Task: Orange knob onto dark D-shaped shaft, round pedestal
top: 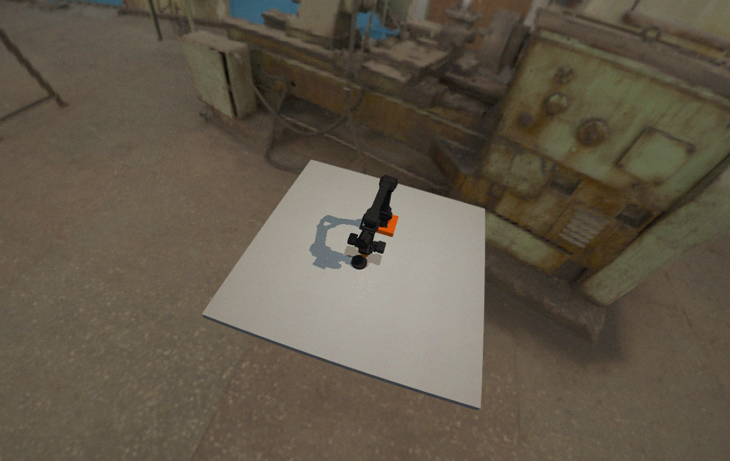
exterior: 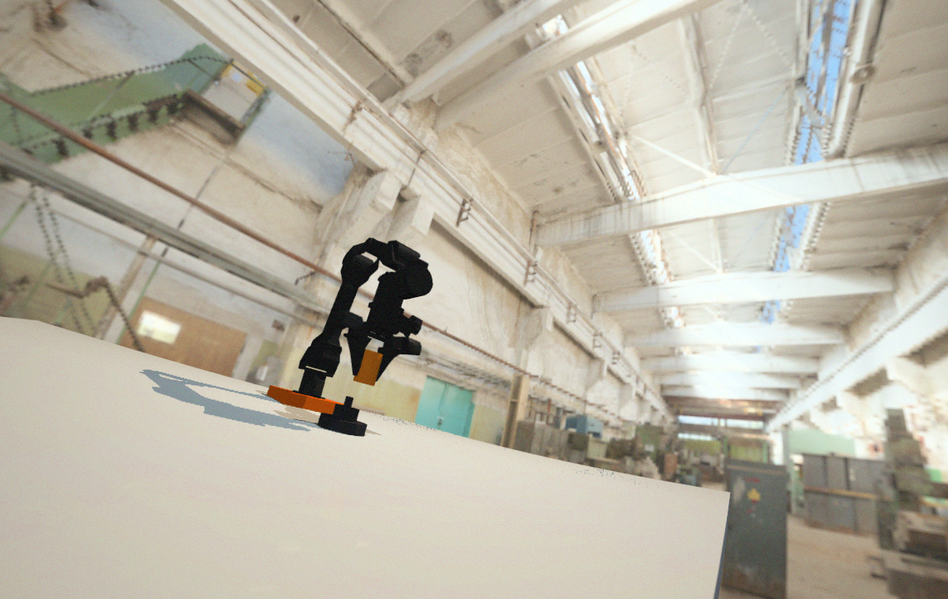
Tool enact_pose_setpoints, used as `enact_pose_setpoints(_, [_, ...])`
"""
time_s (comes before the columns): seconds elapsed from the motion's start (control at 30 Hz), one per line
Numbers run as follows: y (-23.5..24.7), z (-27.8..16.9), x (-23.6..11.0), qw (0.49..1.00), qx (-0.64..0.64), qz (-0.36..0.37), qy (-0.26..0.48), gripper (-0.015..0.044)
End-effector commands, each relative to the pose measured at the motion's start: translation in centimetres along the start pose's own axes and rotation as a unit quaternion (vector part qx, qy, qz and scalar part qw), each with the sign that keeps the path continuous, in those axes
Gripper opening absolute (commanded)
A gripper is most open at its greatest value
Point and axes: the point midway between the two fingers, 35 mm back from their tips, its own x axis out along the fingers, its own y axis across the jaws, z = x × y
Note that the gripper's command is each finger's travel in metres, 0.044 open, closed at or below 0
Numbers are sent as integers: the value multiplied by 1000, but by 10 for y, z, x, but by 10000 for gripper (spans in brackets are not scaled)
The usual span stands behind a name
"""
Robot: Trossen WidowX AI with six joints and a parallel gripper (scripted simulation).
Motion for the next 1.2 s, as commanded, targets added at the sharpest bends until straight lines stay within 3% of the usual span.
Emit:
enact_pose_setpoints(0.0, [-11,1,3,1000,-1,-3,-1,0])
enact_pose_setpoints(0.53, [-19,1,30,1000,-1,-3,-1,0])
enact_pose_setpoints(1.17, [-20,0,30,1000,0,-3,-1,0])
